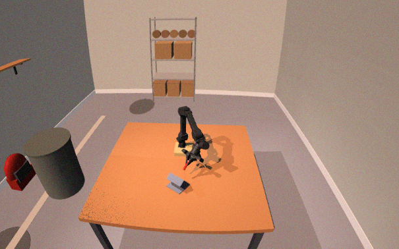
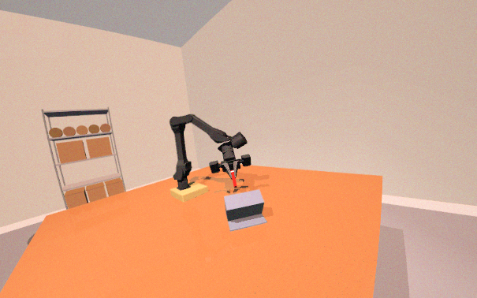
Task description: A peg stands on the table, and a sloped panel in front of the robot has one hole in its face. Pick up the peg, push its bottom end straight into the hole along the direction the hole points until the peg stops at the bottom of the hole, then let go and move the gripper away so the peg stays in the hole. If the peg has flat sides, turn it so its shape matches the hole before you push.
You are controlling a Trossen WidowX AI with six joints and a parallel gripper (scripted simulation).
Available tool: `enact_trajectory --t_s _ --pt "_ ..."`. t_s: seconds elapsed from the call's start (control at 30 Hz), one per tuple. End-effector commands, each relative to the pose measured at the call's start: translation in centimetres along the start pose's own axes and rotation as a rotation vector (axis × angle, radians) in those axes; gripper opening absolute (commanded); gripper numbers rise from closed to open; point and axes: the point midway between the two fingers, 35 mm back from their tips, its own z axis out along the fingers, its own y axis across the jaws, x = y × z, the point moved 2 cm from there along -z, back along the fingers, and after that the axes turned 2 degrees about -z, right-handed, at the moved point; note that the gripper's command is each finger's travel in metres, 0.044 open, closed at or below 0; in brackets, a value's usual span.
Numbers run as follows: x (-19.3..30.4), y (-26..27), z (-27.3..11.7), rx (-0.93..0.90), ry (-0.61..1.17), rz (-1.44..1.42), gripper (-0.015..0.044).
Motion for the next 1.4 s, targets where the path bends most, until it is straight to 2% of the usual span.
enact_trajectory --t_s 0.0,1.37 --pt "0.0 -0.1 0.5 0.002 0.009 -0.015 0.0" --pt "-0.3 -0.7 4.6 0.034 0.059 -0.103 0.0"
